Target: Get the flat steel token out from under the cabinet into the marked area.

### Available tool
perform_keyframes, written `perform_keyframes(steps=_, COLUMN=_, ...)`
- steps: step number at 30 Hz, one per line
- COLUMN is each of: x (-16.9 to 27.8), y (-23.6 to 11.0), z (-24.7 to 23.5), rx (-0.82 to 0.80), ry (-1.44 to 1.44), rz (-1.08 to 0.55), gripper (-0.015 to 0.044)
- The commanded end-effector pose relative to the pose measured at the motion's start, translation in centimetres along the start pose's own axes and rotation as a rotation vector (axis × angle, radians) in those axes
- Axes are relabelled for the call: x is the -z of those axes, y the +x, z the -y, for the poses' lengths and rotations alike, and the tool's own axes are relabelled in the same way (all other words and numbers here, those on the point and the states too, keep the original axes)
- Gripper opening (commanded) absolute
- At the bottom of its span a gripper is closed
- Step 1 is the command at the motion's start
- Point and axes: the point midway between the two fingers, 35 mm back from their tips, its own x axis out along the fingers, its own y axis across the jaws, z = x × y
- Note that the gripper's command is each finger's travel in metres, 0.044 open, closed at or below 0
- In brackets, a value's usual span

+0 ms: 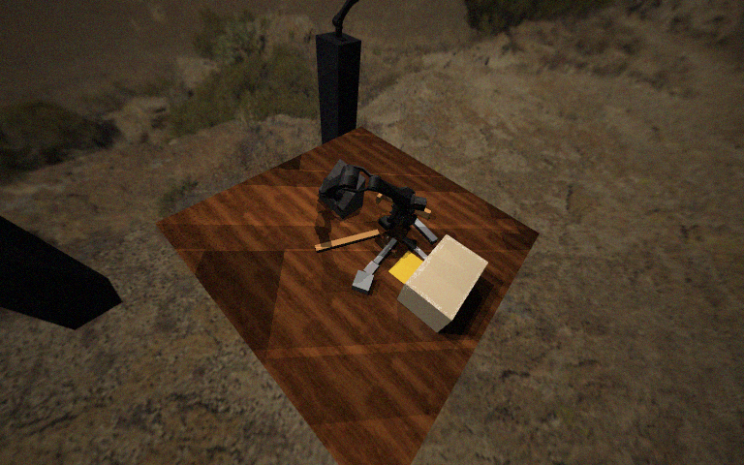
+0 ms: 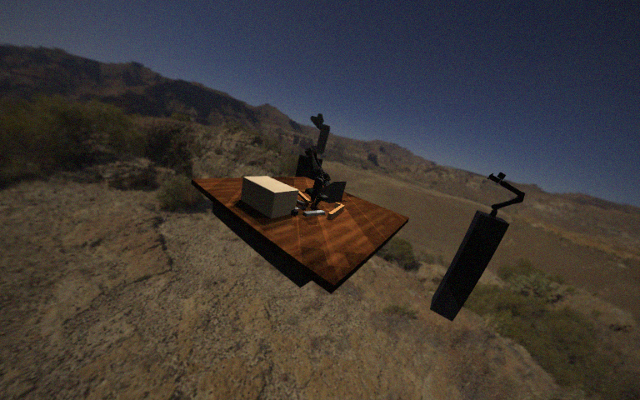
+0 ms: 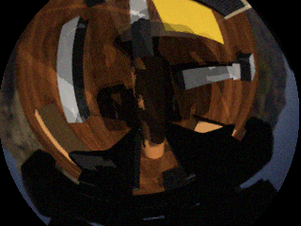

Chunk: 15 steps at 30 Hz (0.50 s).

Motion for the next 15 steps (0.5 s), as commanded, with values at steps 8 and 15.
perform_keyframes(steps=8, x=-1.6, y=0.0, z=-0.1, rx=-0.003, ry=0.002, rz=0.000, gripper=0.0000)
perform_keyframes(steps=15, x=-2.4, y=0.0, z=-0.1, rx=-0.003, ry=0.003, rz=0.000, gripper=0.0000)
